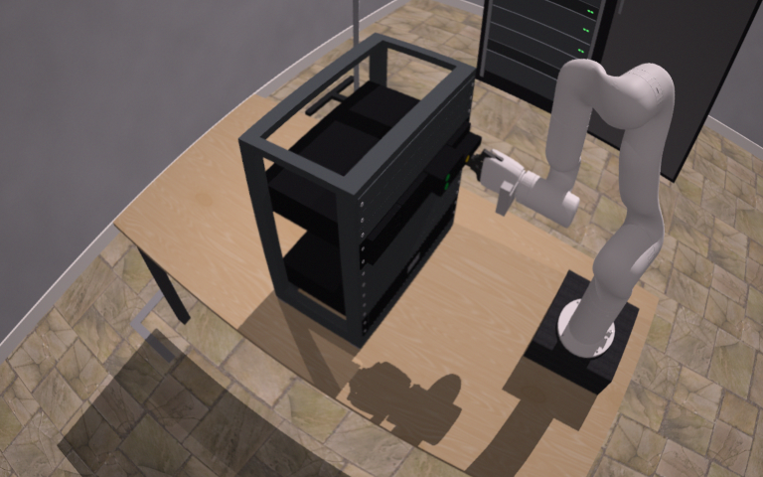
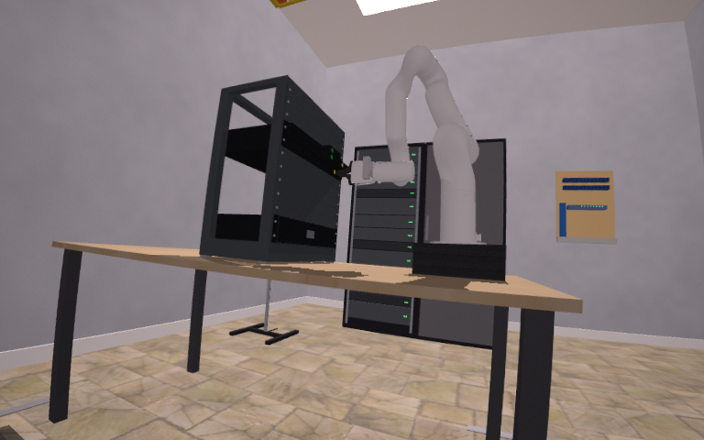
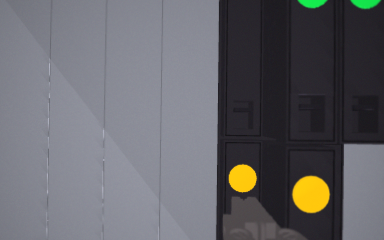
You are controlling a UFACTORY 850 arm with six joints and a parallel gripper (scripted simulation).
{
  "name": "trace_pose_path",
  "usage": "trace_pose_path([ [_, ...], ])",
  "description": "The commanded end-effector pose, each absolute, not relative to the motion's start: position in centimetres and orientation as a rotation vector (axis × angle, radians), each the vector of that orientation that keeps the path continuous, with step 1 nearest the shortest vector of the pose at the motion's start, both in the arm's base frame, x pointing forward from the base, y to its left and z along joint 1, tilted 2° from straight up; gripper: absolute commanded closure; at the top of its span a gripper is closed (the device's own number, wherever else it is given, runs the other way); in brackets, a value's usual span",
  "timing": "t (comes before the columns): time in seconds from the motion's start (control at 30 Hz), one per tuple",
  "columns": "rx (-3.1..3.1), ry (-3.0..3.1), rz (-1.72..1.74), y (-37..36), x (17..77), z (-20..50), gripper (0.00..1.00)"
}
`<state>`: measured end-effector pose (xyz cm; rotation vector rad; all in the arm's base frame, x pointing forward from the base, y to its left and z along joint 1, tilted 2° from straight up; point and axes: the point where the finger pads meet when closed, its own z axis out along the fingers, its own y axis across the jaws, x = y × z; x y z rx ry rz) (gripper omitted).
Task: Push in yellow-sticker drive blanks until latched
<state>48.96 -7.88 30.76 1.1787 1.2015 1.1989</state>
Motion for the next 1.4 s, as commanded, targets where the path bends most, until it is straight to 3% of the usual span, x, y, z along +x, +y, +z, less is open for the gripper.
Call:
trace_pose_path([
  [0.0,1.177,1.200,1.199,-7.9,48.2,30.8,1.00],
  [0.63,1.177,1.200,1.199,-7.8,39.9,30.6,1.00],
  [1.37,1.177,1.200,1.199,-7.8,40.4,33.5,1.00],
])
